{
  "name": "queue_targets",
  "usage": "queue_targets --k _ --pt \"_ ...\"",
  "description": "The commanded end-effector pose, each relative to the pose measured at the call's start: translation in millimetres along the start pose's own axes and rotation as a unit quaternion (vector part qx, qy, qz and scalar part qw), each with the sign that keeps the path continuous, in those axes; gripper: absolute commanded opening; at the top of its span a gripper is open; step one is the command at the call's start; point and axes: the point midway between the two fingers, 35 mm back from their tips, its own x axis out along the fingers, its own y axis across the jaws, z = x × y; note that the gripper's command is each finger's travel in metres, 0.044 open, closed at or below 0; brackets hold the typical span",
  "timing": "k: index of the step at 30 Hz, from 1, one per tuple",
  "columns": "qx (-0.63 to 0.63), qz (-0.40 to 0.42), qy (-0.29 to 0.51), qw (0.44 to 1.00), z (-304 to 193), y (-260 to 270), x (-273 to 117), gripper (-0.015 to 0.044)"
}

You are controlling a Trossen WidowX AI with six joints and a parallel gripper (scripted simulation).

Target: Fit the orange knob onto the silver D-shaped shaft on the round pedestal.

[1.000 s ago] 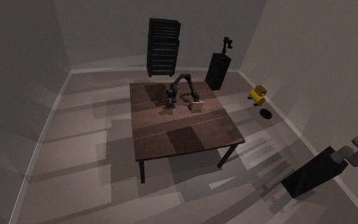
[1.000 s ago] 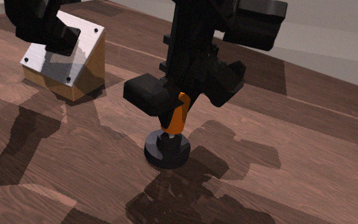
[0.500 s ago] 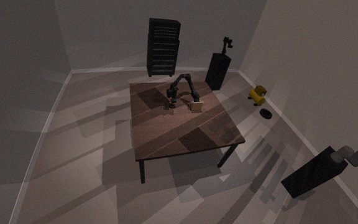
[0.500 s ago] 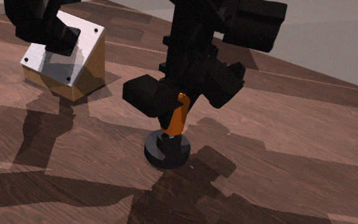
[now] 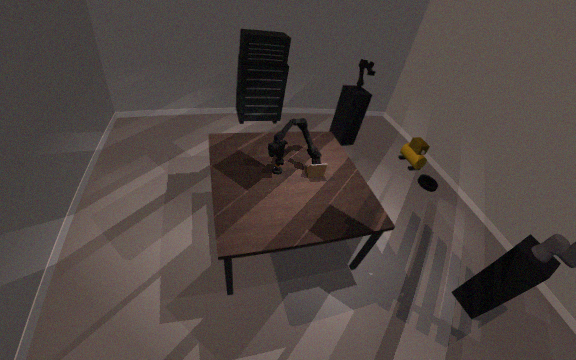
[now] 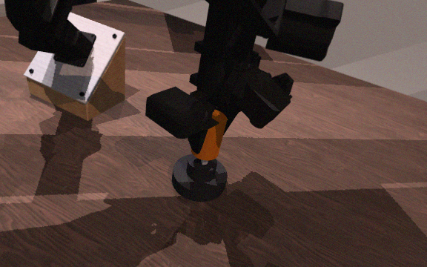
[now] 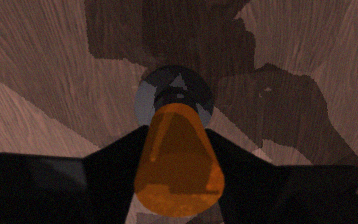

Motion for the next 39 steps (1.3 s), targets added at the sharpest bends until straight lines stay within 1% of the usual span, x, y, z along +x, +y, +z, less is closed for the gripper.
queue_targets --k 1,6,27,39 --pt "0.028 0.000 -0.001 1.000 0.6 0.7 -2.2 0.0000" --pt "0.104 0.000 -0.001 0.995 -0.1 2.0 -0.2 0.0000" --pt "0.104 0.000 -0.001 0.995 0.3 0.2 3.0 0.0000" --pt "0.109 0.000 -0.001 0.994 -0.6 0.9 -2.2 0.0000"
